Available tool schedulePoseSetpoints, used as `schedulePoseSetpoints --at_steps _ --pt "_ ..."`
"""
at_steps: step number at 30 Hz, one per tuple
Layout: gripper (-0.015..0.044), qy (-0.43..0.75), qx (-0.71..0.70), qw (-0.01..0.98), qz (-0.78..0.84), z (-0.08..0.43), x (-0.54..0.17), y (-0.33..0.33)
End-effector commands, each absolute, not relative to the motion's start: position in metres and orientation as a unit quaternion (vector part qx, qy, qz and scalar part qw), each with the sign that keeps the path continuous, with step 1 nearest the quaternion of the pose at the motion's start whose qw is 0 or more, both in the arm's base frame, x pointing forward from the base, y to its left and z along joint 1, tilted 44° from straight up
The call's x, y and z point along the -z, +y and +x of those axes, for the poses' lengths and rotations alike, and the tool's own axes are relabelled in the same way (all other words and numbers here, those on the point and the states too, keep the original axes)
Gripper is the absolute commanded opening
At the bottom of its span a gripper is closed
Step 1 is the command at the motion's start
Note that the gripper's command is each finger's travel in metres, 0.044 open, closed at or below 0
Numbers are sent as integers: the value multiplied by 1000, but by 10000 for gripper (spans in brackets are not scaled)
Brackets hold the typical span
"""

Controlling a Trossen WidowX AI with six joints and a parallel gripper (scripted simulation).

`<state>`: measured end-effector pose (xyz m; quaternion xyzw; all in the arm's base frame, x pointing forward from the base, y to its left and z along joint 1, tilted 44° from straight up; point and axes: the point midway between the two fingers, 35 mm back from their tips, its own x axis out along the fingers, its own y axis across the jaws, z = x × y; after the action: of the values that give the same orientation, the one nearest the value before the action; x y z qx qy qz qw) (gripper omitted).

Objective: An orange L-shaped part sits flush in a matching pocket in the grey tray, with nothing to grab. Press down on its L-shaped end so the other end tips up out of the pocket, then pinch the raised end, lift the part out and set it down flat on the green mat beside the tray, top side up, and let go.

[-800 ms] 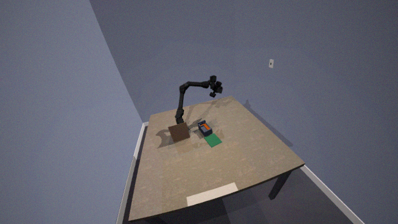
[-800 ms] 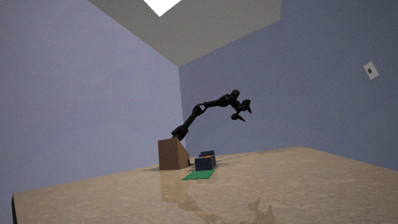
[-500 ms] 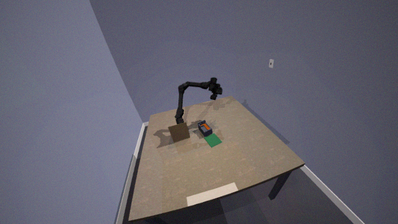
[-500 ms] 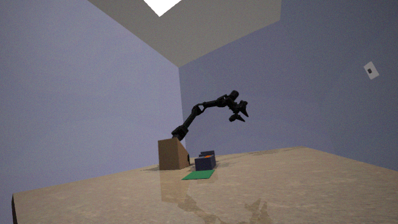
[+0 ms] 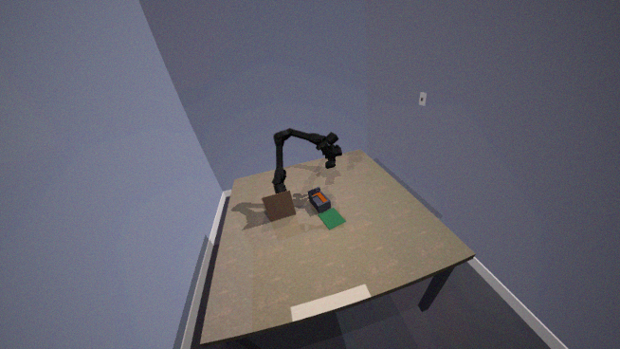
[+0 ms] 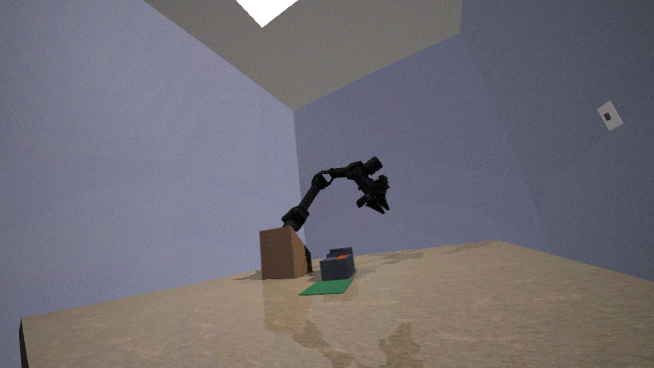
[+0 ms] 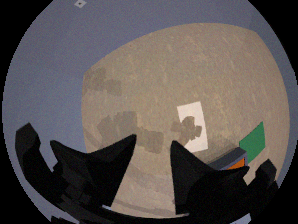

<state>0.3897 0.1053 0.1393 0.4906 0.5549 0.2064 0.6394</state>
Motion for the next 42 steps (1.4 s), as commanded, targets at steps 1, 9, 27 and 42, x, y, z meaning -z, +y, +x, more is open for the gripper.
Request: schedulePoseSetpoints --at_steps 1,9,27,42 --pt "180 591 -240 681 359 332 -93 89" --pt "180 626 -317 678 217 262 -60 76" --pt "180 637 -377 657 143 220 -24 92" --pt "180 637 -379 656 145 212 9 126"
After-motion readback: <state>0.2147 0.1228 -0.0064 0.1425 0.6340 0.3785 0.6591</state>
